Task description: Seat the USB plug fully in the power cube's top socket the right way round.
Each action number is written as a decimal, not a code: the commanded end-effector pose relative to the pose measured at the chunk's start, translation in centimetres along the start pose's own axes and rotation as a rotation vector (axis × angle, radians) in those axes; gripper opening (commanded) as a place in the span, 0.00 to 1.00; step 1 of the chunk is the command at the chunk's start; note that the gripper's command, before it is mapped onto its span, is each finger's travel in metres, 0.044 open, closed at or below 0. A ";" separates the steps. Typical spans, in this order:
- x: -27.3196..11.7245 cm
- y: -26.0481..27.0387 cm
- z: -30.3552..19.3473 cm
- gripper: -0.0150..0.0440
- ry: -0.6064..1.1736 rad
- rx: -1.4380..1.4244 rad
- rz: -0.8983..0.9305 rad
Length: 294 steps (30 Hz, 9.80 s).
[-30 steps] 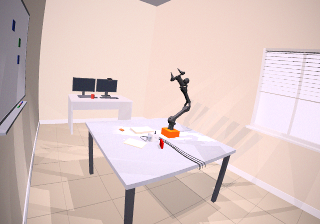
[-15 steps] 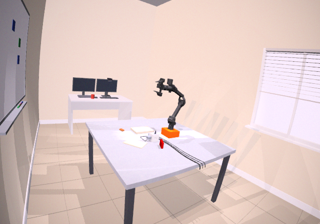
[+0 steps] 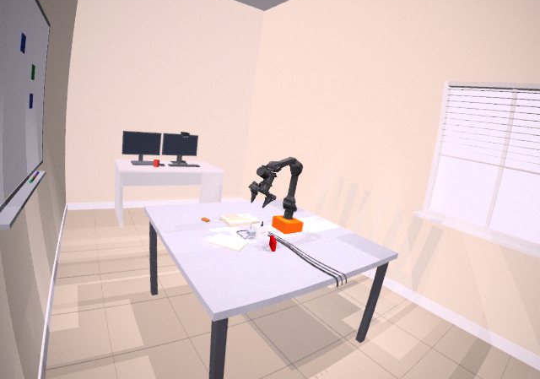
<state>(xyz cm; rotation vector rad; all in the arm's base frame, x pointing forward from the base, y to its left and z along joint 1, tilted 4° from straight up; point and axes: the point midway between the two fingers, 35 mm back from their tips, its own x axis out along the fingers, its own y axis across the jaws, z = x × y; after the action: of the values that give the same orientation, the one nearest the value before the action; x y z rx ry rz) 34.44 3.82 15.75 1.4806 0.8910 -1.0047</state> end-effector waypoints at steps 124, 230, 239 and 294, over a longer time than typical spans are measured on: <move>5.4 -6.7 -0.2 0.25 -0.075 0.052 -0.412; 5.6 -6.8 -0.2 0.25 0.521 -2.579 -0.227; 5.6 -6.8 -0.2 0.25 0.579 -2.807 -0.174; 5.9 -7.0 -0.2 0.25 0.634 -3.023 -0.116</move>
<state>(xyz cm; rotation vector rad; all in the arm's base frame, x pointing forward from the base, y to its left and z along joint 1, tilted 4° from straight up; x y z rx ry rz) 30.15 5.00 7.81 -1.0461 1.3323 1.1007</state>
